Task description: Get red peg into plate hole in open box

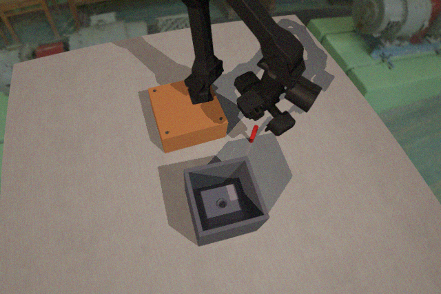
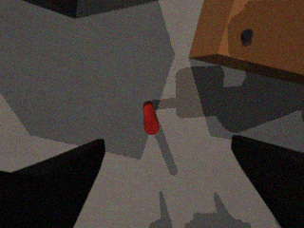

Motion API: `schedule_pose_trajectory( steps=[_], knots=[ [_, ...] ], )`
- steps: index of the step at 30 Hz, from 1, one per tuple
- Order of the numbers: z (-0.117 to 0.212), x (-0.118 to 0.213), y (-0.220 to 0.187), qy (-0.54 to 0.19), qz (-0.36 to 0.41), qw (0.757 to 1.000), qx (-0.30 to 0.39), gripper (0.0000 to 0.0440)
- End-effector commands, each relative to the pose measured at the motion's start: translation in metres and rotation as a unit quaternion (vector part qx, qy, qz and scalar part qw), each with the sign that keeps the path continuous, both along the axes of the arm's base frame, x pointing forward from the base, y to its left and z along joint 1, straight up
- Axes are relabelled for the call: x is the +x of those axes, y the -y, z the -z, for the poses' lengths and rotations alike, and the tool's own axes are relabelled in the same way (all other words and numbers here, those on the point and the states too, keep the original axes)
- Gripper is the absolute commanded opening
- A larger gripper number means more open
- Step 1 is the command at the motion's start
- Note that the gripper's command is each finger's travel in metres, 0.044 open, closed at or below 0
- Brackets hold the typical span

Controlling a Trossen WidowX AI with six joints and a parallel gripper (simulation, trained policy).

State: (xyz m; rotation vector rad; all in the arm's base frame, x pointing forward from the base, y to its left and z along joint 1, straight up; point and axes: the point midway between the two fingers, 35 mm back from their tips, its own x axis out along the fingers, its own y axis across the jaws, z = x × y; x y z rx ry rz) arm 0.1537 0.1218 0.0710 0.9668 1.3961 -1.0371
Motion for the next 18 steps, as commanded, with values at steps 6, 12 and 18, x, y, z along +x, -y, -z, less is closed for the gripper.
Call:
schedule_pose_trajectory(
  steps=[6,12,18],
  knots=[
    [0.026,-0.002,0.003,-0.011,-0.008,1.0,-0.017,0.0435],
    [0.045,-0.003,0.005,-0.012,-0.006,1.0,-0.025,0.0427],
    [0.064,-0.004,0.007,-0.009,0.002,0.999,-0.03,0.0414]
  ],
)
